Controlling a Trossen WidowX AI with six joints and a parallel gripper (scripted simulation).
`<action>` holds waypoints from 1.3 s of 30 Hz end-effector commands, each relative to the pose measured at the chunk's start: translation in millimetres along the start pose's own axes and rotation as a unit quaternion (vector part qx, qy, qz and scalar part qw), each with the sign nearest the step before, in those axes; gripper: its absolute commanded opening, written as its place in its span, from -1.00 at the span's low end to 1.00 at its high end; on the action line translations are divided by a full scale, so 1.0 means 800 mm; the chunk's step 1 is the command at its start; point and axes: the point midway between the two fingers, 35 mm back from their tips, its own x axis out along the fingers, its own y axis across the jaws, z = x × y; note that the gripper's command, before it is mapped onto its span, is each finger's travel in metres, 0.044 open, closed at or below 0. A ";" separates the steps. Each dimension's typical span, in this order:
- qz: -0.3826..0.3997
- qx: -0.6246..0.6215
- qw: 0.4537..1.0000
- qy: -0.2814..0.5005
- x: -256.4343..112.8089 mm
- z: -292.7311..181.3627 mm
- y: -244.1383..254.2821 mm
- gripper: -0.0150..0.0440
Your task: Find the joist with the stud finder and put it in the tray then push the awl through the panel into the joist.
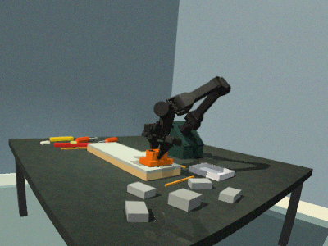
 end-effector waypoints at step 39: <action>-0.002 0.000 1.000 0.001 0.000 -0.001 -0.121 -0.49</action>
